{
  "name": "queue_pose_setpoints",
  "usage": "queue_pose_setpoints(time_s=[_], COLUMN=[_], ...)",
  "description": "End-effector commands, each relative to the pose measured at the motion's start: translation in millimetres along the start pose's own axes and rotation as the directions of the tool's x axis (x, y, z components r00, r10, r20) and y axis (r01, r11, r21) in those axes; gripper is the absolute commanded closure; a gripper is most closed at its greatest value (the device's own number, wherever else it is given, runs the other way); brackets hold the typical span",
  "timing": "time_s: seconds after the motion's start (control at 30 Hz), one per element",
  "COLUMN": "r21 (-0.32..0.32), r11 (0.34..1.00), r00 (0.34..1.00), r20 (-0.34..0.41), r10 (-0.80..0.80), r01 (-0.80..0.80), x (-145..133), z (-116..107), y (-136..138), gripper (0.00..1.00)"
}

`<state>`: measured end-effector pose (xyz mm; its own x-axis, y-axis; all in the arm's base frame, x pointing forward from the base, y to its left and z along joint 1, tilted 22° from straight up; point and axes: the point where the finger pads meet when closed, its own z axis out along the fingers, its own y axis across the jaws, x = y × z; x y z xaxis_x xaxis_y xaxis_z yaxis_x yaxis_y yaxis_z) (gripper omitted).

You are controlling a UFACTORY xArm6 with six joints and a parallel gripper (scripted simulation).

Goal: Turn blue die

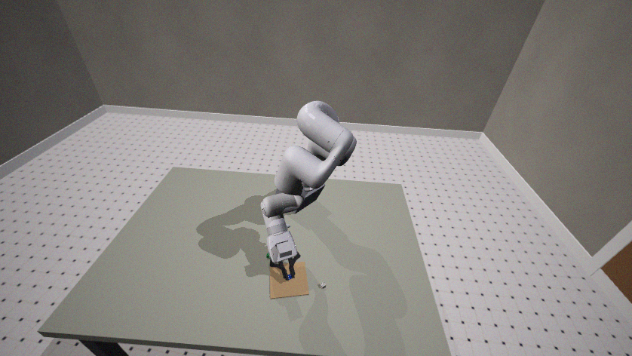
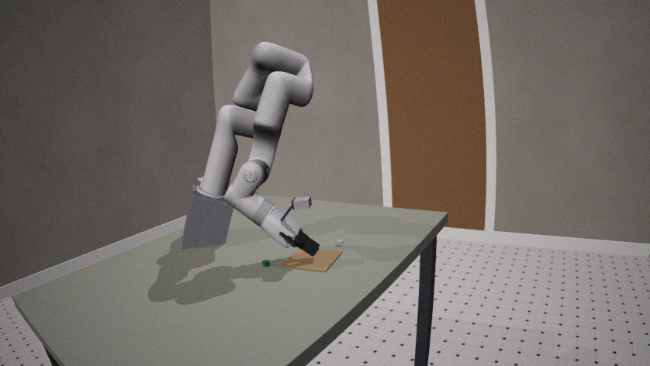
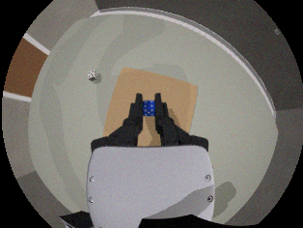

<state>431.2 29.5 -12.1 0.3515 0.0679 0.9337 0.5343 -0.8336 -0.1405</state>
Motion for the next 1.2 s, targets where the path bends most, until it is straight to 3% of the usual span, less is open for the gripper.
queue_pose_setpoints(time_s=[0.0, 1.17], r21=[-0.001, -0.001], r11=[1.0, 1.0], r00=[1.0, 1.0], r20=[-0.001, -0.001], r10=[-0.001, -0.001], r01=[0.001, 0.001], x=[0.0, -8.0], z=[0.6, 7.4], y=[0.6, 0.6], gripper=[0.89, 0.89])
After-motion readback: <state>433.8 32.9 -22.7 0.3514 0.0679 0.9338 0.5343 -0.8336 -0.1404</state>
